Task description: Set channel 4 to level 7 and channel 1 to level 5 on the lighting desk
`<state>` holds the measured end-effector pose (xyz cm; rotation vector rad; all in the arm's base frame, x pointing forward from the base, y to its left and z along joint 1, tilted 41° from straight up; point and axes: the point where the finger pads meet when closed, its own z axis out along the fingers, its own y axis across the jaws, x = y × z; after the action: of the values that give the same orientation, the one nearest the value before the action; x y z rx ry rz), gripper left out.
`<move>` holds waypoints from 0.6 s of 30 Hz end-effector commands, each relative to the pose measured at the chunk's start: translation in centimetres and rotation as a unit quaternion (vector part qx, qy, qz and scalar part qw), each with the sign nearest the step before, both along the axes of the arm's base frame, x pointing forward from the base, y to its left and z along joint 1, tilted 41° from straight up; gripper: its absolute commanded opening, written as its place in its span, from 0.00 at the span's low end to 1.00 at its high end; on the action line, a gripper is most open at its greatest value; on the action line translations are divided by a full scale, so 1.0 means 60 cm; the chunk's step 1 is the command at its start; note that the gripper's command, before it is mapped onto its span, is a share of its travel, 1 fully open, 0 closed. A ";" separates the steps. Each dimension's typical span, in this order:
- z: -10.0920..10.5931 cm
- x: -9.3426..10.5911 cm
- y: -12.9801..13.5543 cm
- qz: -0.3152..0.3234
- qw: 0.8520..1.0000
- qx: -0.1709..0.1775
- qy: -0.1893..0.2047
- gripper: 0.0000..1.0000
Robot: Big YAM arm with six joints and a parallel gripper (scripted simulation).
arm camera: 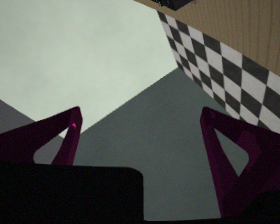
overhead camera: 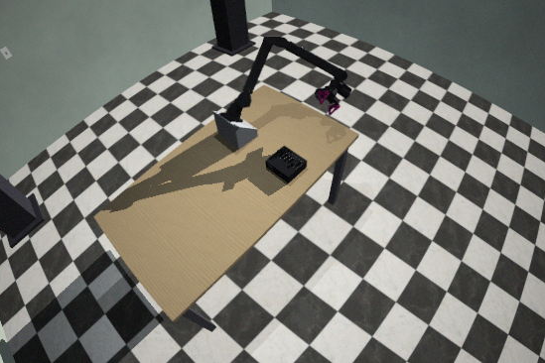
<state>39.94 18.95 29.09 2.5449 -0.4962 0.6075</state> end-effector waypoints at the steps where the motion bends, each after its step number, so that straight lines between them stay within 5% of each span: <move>1: 0.007 0.001 -0.002 -0.001 1.000 0.003 -0.004 1.00; 18: 0.021 0.005 -0.004 -0.001 1.000 0.008 -0.010 1.00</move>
<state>39.94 18.95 29.09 2.5449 -0.4962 0.6075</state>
